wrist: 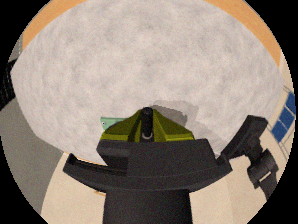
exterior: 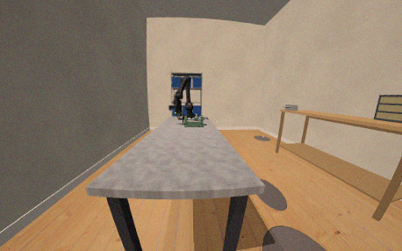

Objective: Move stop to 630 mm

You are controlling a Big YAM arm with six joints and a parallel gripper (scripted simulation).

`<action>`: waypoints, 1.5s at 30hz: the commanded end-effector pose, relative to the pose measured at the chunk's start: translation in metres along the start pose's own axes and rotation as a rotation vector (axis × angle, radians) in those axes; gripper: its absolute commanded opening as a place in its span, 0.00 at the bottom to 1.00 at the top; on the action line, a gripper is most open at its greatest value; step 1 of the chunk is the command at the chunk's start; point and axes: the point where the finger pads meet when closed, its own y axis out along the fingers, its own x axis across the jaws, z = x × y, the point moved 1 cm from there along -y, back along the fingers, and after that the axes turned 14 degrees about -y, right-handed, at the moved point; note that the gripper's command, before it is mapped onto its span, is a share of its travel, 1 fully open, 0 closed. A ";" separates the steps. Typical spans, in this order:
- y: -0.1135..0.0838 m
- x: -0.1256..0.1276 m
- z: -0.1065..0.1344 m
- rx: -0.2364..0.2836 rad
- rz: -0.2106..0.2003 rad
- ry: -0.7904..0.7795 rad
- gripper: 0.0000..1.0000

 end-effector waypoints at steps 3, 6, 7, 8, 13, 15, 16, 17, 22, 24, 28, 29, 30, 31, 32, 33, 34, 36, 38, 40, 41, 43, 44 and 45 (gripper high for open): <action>0.025 -0.003 0.000 0.010 0.038 0.012 0.06; 0.018 0.028 -0.011 -0.015 -0.005 0.004 0.06; 0.020 0.030 -0.011 -0.015 -0.005 0.005 0.06; 0.020 0.030 -0.011 -0.015 -0.005 0.005 0.06; 0.032 0.010 -0.004 0.014 0.045 0.010 0.06; 0.031 0.012 -0.005 0.013 0.043 0.010 0.06; 0.028 0.015 -0.007 0.010 0.038 0.011 0.06; 0.025 0.021 -0.009 0.004 0.028 0.011 0.06; 0.016 0.032 -0.010 -0.003 0.015 0.005 0.06; 0.014 0.034 -0.010 -0.001 0.014 0.004 0.06; 0.013 0.035 -0.010 -0.003 0.010 0.003 0.06; 0.012 0.036 -0.010 -0.002 0.010 0.002 0.06; 0.012 0.036 -0.010 -0.002 0.010 0.002 0.06; 0.012 0.036 -0.010 -0.002 0.010 0.002 0.06; 0.012 0.036 -0.010 -0.002 0.010 0.002 0.06; 0.012 0.036 -0.010 -0.002 0.010 0.002 0.06; 0.012 0.036 -0.010 -0.002 0.010 0.002 0.06; 0.012 0.036 -0.010 -0.002 0.010 0.002 0.06; 0.012 0.036 -0.010 -0.002 0.010 0.002 0.06; 0.012 0.036 -0.010 -0.002 0.010 0.002 0.06; 0.012 0.036 -0.010 -0.002 0.010 0.002 0.06; 0.012 0.036 -0.010 -0.002 0.010 0.002 0.06; 0.012 0.036 -0.010 -0.002 0.010 0.002 0.06; 0.012 0.036 -0.010 -0.002 0.010 0.002 0.06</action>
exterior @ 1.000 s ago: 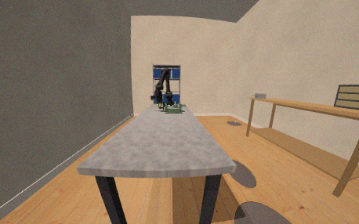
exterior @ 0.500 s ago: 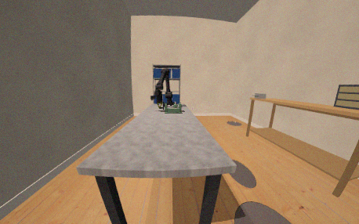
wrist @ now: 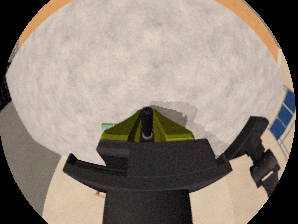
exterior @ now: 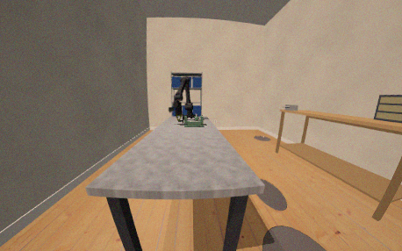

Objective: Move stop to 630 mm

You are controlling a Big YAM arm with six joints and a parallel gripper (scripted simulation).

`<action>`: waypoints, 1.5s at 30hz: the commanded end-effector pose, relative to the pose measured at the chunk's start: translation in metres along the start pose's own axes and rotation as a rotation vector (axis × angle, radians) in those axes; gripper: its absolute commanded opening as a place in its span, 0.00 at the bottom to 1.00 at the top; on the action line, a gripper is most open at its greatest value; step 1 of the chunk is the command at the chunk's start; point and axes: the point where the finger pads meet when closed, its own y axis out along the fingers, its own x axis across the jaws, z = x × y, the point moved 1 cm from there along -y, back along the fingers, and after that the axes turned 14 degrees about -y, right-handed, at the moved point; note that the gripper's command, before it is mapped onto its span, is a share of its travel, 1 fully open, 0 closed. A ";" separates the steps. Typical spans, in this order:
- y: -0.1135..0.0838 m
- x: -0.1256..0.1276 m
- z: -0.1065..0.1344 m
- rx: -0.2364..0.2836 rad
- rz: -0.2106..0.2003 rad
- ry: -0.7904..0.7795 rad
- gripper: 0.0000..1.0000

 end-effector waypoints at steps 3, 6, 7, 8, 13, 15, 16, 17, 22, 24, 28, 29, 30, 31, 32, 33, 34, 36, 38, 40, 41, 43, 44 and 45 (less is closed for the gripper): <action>-0.007 0.022 -0.007 -0.014 -0.021 0.000 0.06; -0.007 0.022 -0.007 -0.014 -0.021 0.000 0.06; -0.007 0.022 -0.007 -0.014 -0.021 0.000 0.06; -0.007 0.022 -0.007 -0.014 -0.021 0.000 0.06; -0.007 0.022 -0.007 -0.014 -0.021 0.000 0.06; -0.007 0.022 -0.007 -0.014 -0.021 0.000 0.06; -0.007 0.022 -0.007 -0.014 -0.021 0.000 0.06; -0.007 0.022 -0.007 -0.014 -0.021 0.000 0.06; -0.007 0.022 -0.007 -0.014 -0.021 0.000 0.06; -0.007 0.022 -0.007 -0.014 -0.021 0.000 0.06; -0.007 0.022 -0.007 -0.014 -0.021 0.000 0.06; -0.007 0.022 -0.007 -0.014 -0.021 0.000 0.06; -0.007 0.022 -0.007 -0.014 -0.021 0.000 0.06; -0.007 0.022 -0.007 -0.014 -0.021 0.000 0.06; -0.007 0.022 -0.007 -0.014 -0.021 0.000 0.06; -0.007 0.022 -0.007 -0.014 -0.021 0.000 0.06; -0.007 0.022 -0.007 -0.014 -0.021 0.000 0.53; -0.007 0.022 -0.008 -0.014 -0.021 0.001 0.53; -0.007 0.021 -0.009 -0.014 -0.020 0.005 0.53; -0.009 0.021 -0.010 -0.016 -0.024 0.005 0.53; -0.016 0.022 -0.011 -0.024 -0.038 0.006 0.53; -0.017 0.023 -0.011 -0.027 -0.042 0.006 0.53; -0.015 0.023 -0.011 -0.025 -0.039 0.006 0.53; -0.015 0.023 -0.011 -0.024 -0.037 0.006 0.53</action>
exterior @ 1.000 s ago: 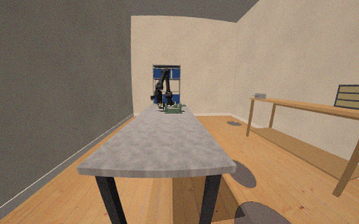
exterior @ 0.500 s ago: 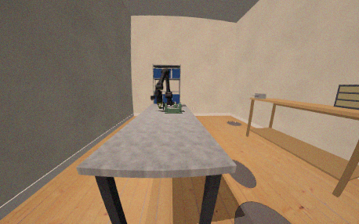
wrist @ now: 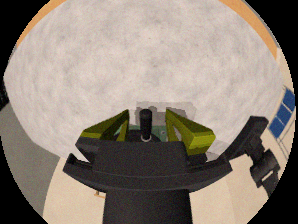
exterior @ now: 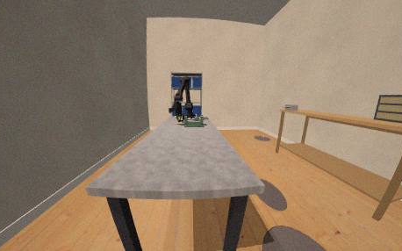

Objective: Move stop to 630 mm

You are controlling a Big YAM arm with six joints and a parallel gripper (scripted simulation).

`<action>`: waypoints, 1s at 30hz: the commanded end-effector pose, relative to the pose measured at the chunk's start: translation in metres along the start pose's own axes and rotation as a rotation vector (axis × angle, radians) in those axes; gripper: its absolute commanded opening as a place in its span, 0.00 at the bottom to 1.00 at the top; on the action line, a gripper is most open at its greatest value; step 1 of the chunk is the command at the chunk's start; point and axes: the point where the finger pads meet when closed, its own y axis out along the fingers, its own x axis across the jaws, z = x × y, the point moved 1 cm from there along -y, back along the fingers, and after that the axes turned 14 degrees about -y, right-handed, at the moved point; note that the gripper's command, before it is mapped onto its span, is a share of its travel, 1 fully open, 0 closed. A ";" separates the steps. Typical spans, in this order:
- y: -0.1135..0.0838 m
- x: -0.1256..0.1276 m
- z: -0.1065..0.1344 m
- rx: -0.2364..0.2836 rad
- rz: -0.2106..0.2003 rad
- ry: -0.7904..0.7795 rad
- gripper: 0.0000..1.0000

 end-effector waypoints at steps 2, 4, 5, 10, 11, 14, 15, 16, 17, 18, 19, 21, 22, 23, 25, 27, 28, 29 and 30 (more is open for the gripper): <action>-0.022 0.024 -0.013 -0.033 -0.052 0.008 0.53; -0.022 0.024 -0.013 -0.033 -0.052 0.008 0.53; -0.022 0.024 -0.013 -0.033 -0.052 0.008 0.53; -0.022 0.024 -0.013 -0.033 -0.052 0.008 0.53; -0.022 0.024 -0.013 -0.033 -0.052 0.008 0.53; -0.022 0.024 -0.013 -0.033 -0.052 0.008 0.53; -0.025 0.023 -0.012 -0.034 -0.052 0.008 0.53; -0.035 0.024 -0.013 -0.041 -0.065 0.009 0.53; -0.042 0.025 -0.011 -0.041 -0.066 0.006 0.53; -0.054 0.025 -0.010 -0.042 -0.067 0.004 0.53; -0.068 0.024 -0.010 -0.042 -0.068 0.004 0.53; -0.068 0.024 -0.010 -0.042 -0.068 0.004 0.53; -0.084 0.023 -0.010 -0.043 -0.069 0.006 0.53; -0.098 0.022 -0.009 -0.043 -0.070 0.005 0.53; -0.119 0.019 -0.007 -0.044 -0.072 0.005 0.53; -0.136 0.019 -0.010 -0.044 -0.072 0.011 0.53; -0.136 0.019 -0.011 -0.044 -0.071 0.014 0.53; -0.120 0.019 -0.011 -0.026 -0.039 0.012 0.53; -0.120 0.019 -0.011 -0.026 -0.039 0.012 0.53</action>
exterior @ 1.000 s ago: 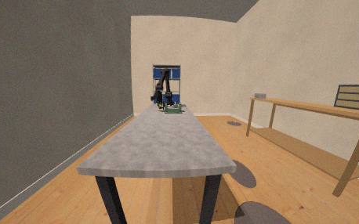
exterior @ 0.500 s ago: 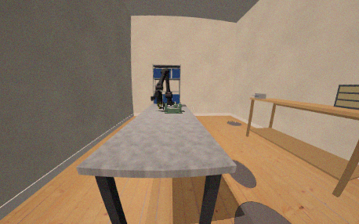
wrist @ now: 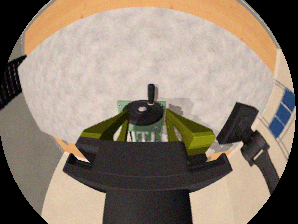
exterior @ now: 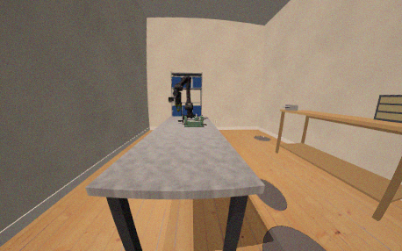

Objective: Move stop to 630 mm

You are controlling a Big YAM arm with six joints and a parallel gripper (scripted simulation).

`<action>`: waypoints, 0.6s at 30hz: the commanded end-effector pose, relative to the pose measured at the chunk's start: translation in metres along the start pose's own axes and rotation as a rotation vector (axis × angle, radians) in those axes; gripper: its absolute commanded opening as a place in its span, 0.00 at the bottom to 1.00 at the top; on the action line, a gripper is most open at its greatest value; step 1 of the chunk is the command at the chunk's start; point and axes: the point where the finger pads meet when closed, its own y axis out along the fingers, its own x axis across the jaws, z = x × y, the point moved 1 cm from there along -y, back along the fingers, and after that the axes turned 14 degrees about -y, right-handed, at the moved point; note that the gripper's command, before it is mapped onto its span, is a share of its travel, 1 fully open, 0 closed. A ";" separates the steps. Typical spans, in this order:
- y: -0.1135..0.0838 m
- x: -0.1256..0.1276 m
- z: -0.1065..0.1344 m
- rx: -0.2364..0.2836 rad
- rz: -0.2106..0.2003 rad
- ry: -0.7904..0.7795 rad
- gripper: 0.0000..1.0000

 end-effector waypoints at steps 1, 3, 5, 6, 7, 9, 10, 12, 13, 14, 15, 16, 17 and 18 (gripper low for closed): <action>0.012 -0.005 0.005 0.023 0.044 0.009 0.53; 0.012 -0.005 0.005 0.023 0.044 0.009 0.53; 0.012 -0.003 0.003 0.018 0.036 0.007 0.53; 0.012 -0.003 0.003 0.018 0.036 0.007 0.53; 0.012 -0.003 0.003 0.018 0.036 0.007 0.53; -0.003 -0.002 0.002 -0.001 0.004 0.009 0.53; -0.003 -0.002 0.002 -0.001 0.004 0.009 0.53; -0.003 -0.002 0.002 0.000 0.005 0.009 0.53; 0.005 -0.002 0.003 0.009 0.022 0.008 0.53; 0.010 -0.003 0.003 0.016 0.032 0.007 0.53; 0.012 -0.003 0.003 0.017 0.035 0.007 0.53; 0.012 -0.003 0.003 0.017 0.034 0.007 0.53; 0.008 -0.003 0.003 0.013 0.027 0.008 0.53; 0.006 -0.002 0.003 0.011 0.023 0.008 0.53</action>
